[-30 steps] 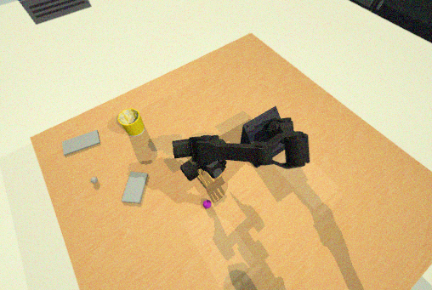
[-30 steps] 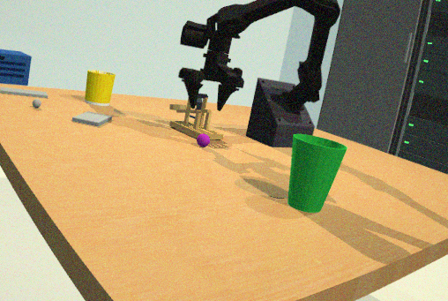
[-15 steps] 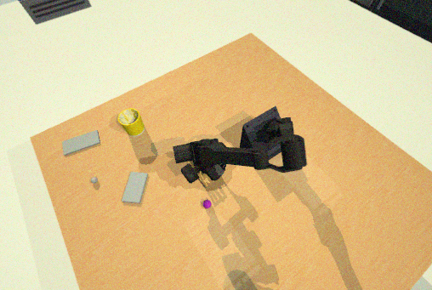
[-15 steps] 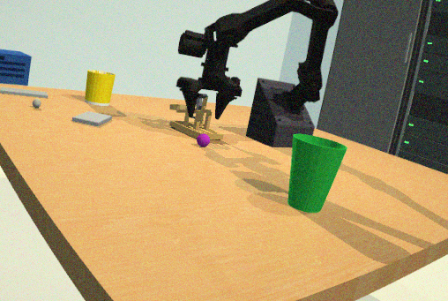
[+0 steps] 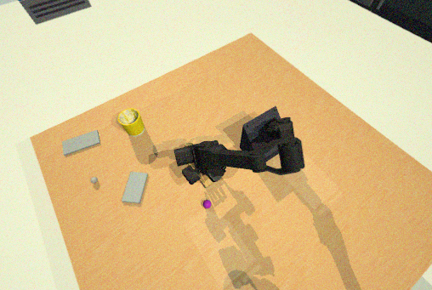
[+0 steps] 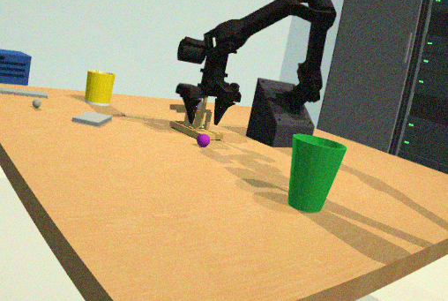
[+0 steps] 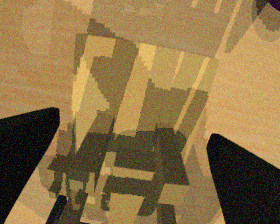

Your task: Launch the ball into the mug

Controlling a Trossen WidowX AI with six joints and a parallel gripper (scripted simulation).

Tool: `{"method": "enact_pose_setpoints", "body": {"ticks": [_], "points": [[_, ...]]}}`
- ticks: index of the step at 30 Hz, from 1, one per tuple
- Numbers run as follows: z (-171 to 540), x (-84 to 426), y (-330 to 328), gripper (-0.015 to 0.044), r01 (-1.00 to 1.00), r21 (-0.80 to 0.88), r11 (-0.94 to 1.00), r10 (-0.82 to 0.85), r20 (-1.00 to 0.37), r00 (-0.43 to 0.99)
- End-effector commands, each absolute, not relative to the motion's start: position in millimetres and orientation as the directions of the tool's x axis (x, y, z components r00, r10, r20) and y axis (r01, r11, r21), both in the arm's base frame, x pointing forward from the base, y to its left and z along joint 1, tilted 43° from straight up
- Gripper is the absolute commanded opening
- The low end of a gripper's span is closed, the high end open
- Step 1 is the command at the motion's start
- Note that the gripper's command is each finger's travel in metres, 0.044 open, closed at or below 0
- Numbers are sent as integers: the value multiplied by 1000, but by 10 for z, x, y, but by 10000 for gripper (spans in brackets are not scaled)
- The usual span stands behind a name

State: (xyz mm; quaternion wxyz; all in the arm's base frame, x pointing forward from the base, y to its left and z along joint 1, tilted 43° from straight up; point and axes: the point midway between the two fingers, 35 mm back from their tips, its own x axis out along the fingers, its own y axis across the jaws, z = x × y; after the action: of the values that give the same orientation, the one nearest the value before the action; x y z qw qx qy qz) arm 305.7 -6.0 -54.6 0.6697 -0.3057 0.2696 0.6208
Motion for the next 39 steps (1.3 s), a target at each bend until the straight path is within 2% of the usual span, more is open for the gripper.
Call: {"method": "enact_pose_setpoints", "body": {"ticks": [1,9,14,18,25,39], "points": [[-543,3060,-63,335,-996,-76,43,666,-741,85],[-543,3060,-63,125,-996,-76,43,666,-741,85],[-543,3060,-63,92,-996,-76,43,666,-741,85],[-263,3031,-329,0,-996,-73,43,664,-743,83],[-208,3001,-439,0,-997,-58,59,663,-744,83],[-817,2591,-1112,0,-891,237,388,649,-756,82]]}}
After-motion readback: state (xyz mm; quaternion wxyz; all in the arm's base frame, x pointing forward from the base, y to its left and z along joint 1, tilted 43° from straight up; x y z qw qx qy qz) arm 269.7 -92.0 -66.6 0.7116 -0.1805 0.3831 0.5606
